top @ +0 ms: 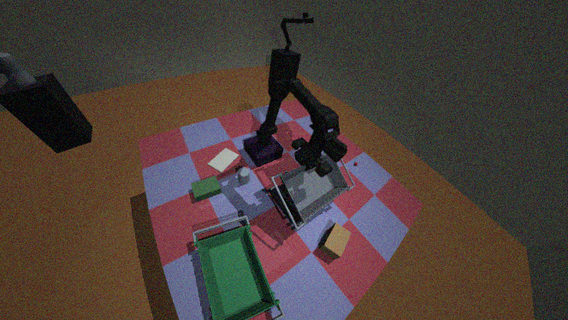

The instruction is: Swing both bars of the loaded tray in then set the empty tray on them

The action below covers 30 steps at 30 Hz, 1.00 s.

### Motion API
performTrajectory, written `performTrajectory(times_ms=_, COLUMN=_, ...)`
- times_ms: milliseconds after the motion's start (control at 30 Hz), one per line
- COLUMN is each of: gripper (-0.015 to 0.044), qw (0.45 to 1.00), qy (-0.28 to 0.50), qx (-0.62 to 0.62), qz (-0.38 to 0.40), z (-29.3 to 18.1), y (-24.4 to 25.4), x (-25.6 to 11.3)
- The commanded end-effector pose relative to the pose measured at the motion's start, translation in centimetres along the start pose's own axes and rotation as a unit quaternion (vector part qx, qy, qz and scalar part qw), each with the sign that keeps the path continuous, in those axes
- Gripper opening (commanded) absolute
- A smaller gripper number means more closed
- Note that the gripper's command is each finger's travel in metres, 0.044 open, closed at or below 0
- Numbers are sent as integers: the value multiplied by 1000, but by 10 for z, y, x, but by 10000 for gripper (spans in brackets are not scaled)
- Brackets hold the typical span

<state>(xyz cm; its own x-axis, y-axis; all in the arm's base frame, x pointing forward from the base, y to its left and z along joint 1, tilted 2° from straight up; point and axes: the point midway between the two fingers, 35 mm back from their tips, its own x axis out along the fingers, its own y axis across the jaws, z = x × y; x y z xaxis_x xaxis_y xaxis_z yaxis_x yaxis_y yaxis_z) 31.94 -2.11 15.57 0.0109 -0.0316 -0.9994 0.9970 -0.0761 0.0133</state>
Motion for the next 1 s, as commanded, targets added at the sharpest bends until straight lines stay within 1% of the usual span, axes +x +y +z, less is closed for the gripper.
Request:
performTrajectory(times_ms=0, gripper=0, qw=1000, qy=-1, qx=-1, qz=9, z=0, y=2, x=-3)
performTrajectory(times_ms=967, gripper=0, qw=1000, qy=-1, qx=-1, qz=9, z=0, y=1, x=1)
